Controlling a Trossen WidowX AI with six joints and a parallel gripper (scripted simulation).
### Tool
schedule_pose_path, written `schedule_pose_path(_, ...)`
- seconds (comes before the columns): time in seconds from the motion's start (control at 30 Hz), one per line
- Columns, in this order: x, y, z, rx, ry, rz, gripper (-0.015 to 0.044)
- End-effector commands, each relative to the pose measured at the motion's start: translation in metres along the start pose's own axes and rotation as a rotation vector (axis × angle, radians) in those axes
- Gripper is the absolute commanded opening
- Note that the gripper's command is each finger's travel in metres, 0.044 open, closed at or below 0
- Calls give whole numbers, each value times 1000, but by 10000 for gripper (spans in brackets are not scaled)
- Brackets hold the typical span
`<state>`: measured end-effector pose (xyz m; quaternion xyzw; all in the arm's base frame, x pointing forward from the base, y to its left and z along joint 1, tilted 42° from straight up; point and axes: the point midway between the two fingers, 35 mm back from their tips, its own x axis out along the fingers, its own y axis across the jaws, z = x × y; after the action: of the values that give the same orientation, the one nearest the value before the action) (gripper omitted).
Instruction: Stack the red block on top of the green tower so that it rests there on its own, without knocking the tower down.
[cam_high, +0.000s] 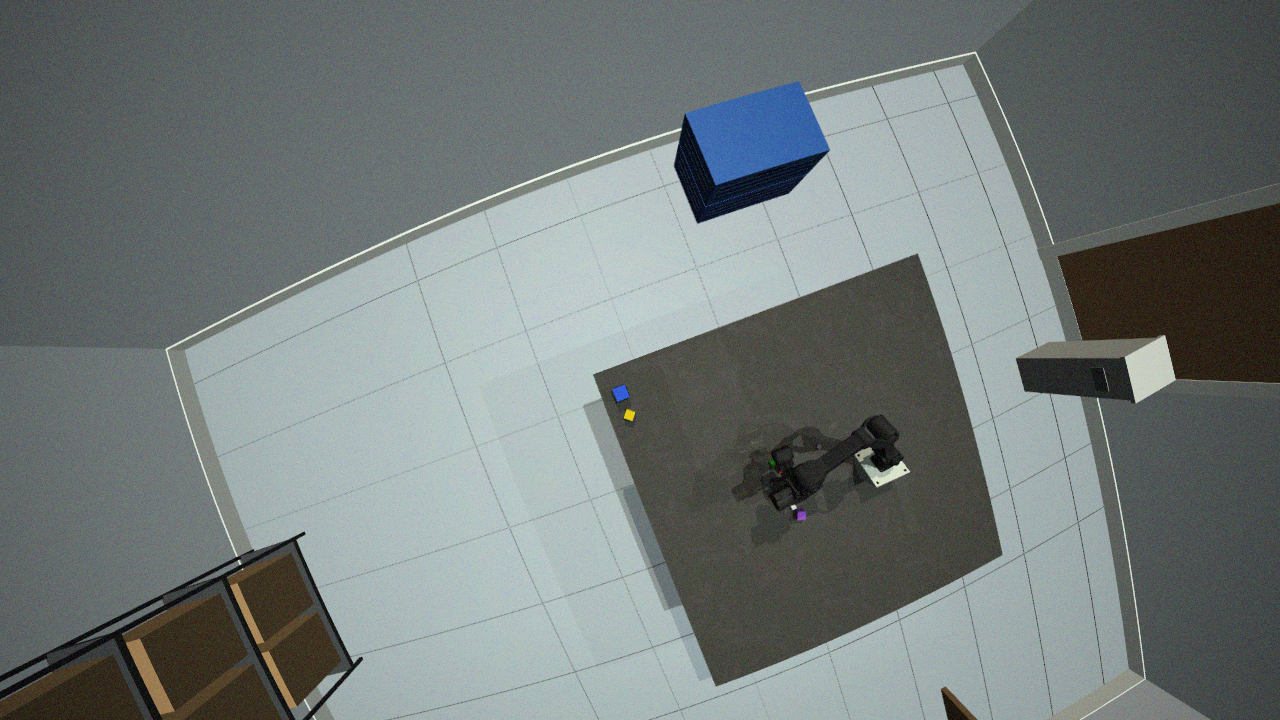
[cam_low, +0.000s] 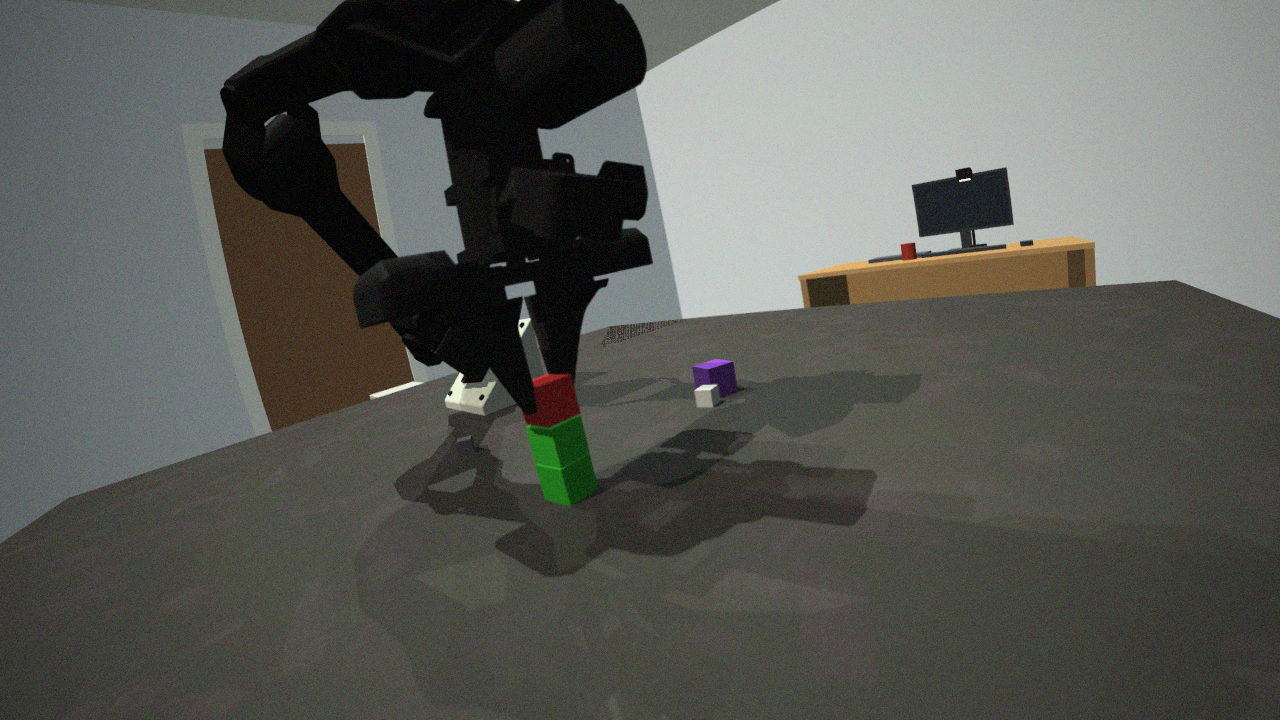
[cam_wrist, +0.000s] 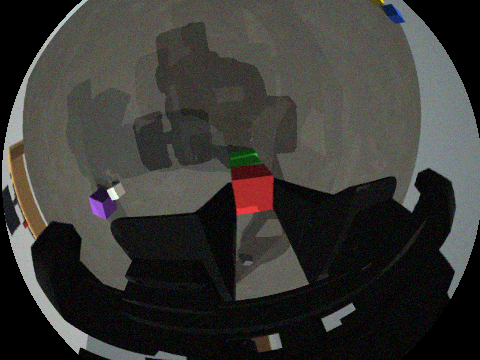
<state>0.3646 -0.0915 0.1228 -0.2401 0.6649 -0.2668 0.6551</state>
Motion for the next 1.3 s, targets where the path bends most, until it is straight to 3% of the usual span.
schedule_pose_path(0.0,2,-1,-1,-6,0,-5,0)
schedule_pose_path(0.8,-1,0,-1,-6,0,-5,0)
schedule_pose_path(1.27,2,0,-1,-3,0,0,368)
